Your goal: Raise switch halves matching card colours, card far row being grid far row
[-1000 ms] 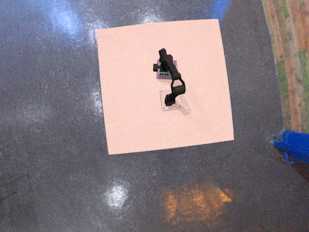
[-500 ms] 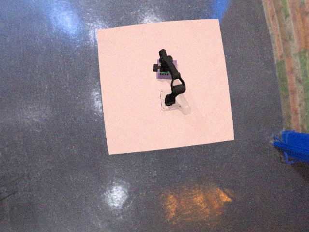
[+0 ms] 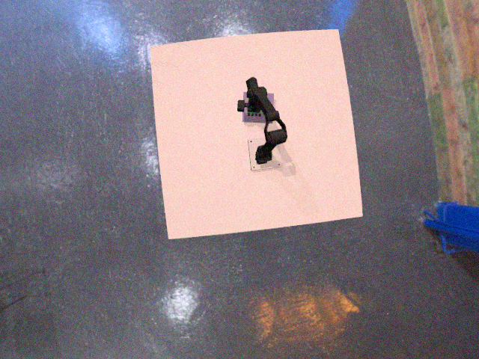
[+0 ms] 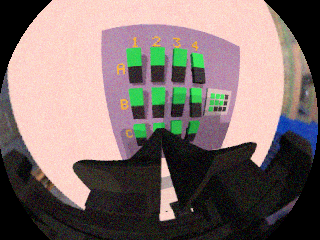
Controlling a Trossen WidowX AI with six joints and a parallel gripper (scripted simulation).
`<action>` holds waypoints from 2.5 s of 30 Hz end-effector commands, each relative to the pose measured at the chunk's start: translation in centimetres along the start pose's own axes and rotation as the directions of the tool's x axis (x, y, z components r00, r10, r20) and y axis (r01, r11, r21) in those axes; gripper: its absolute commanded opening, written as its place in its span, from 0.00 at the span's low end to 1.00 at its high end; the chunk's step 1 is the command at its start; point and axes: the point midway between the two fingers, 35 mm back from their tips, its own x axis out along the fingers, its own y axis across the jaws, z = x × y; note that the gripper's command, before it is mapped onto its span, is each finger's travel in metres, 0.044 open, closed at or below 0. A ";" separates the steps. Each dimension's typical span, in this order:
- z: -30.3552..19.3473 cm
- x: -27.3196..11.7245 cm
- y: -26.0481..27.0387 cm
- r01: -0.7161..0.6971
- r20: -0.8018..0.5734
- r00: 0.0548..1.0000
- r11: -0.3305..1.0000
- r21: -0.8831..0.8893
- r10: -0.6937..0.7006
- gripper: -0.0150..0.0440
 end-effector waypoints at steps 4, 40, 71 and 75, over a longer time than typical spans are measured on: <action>0.0 0.2 0.1 -0.003 -0.004 1.000 1.000 -0.004 0.003 0.25; 0.0 0.4 0.1 -0.003 -0.004 1.000 1.000 -0.004 0.003 0.25; 0.0 0.8 0.1 -0.003 -0.004 1.000 1.000 -0.004 0.003 0.25; 0.0 0.8 0.1 -0.003 -0.004 1.000 1.000 -0.004 0.003 0.25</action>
